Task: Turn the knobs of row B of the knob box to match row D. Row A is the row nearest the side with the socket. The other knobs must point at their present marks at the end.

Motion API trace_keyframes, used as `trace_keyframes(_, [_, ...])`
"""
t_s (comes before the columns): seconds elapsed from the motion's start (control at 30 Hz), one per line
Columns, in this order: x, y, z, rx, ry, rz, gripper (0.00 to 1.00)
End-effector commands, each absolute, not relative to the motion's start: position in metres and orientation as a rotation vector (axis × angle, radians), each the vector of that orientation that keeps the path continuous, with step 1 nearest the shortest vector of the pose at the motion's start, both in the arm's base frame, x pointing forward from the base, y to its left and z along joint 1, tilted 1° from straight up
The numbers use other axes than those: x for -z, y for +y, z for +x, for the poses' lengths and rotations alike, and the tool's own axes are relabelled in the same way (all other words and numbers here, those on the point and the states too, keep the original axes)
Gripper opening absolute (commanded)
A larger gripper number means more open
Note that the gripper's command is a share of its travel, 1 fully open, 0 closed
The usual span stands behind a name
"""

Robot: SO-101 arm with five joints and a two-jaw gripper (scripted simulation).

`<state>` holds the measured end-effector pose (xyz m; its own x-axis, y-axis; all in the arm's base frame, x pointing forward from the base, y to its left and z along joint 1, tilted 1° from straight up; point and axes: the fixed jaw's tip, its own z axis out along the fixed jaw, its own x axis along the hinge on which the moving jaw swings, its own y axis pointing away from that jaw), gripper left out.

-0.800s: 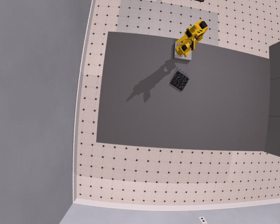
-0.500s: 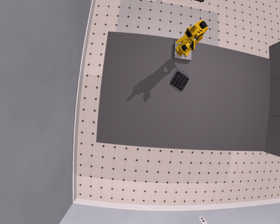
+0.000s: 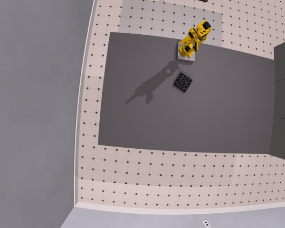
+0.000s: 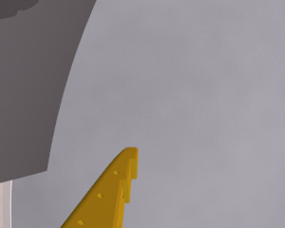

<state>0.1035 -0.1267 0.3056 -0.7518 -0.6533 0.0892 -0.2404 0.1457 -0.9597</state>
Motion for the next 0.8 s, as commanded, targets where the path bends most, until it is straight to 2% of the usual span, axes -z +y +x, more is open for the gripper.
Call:
trace_keyframes(0.0, [-0.300, -0.130, 0.106, 1.610, 2.104, -0.868, 0.40])
trace_keyframes(0.23, [-0.265, -0.142, 0.116, 1.459, 2.237, -0.923, 0.40])
trace_keyframes(0.3, [-0.265, -0.142, 0.116, 1.459, 2.237, -0.923, 0.40])
trace_keyframes(0.53, [-0.201, -0.150, 0.123, 1.193, 2.431, -1.003, 0.40])
trace_keyframes(0.77, [-0.129, -0.143, 0.117, 0.893, 2.605, -1.074, 0.40])
